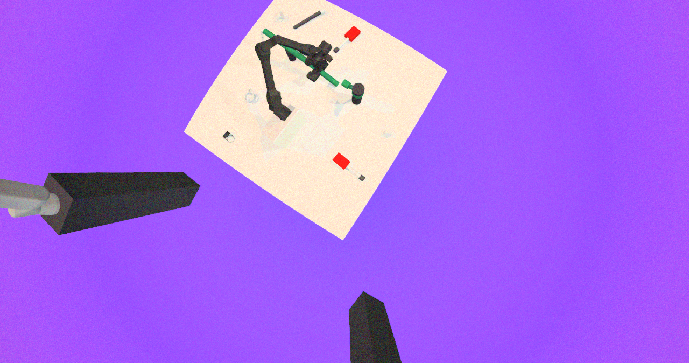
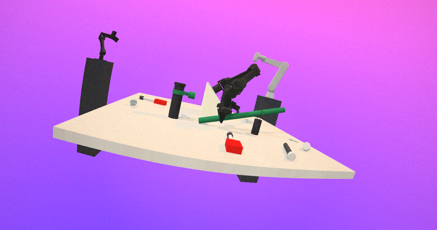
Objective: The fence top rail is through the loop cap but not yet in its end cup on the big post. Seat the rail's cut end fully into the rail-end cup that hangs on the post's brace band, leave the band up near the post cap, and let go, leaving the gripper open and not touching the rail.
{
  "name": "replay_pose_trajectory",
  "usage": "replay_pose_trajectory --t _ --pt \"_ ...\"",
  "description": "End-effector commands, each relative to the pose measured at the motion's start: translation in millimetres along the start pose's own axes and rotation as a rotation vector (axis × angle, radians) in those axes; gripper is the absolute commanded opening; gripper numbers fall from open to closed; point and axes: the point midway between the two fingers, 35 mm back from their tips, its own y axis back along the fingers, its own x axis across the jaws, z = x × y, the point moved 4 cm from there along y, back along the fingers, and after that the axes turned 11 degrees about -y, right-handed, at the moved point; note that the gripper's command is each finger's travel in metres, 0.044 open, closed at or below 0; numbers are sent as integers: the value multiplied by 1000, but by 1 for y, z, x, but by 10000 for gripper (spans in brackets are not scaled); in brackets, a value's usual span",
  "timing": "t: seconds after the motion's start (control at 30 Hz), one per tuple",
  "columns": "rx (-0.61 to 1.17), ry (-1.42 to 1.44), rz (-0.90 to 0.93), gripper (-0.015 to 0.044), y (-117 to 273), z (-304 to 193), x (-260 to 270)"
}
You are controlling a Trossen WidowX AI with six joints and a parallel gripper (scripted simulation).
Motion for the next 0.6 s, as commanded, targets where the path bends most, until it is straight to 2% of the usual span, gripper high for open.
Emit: replay_pose_trajectory --t 0.0,0.13,0.3,0.57 --pt "-4 0 -2 156 0 0 -1" --pt "-4 0 -2 130 0 0 -1" --pt "-4 0 -2 0 5 0 0" --pt "137 -14 -36 0 36 -6 -1"
